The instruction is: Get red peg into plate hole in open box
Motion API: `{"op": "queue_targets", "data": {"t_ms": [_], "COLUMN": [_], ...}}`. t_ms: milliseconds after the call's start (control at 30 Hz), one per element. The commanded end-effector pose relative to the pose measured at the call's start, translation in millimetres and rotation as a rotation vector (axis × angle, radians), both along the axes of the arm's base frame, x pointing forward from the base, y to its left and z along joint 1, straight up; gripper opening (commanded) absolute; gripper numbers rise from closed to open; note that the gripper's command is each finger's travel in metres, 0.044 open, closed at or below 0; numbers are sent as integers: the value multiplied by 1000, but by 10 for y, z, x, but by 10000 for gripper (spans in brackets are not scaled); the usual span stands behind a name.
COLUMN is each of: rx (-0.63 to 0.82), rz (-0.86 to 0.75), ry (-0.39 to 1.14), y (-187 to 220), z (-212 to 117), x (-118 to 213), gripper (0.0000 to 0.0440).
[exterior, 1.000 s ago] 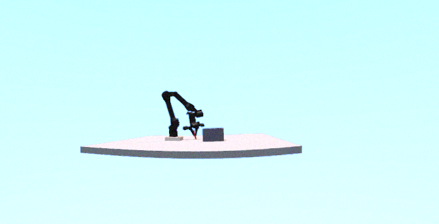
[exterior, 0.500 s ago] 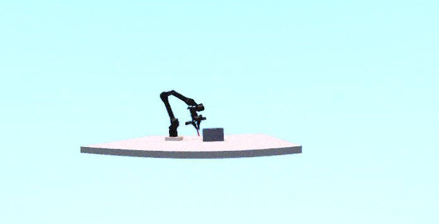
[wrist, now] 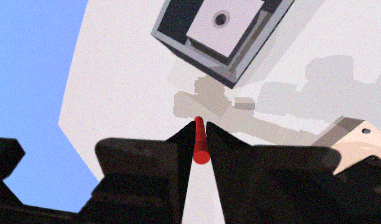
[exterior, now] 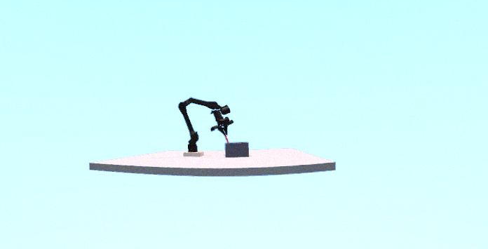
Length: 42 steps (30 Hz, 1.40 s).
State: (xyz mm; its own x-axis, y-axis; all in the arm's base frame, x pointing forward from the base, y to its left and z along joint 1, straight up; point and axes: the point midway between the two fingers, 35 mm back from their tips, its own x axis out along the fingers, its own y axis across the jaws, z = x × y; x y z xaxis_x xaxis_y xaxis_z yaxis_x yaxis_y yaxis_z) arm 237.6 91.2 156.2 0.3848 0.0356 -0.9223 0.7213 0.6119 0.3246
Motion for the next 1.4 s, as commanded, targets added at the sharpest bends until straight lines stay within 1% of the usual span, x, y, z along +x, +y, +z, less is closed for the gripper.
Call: {"op": "queue_targets", "data": {"t_ms": [0, 333, 733, 1067, 1367], "rx": [-27, -66, -94, -84, -66], "rz": [-26, -114, -203, -244, -242], "ry": [-14, -8, 19, 65, 136], "y": [-149, -544, -970, -1228, -1324], "z": [90, 157, 106, -59, -346], "x": [129, 398, 660, 867, 1011], "gripper": [0, 0, 0, 8, 17]}}
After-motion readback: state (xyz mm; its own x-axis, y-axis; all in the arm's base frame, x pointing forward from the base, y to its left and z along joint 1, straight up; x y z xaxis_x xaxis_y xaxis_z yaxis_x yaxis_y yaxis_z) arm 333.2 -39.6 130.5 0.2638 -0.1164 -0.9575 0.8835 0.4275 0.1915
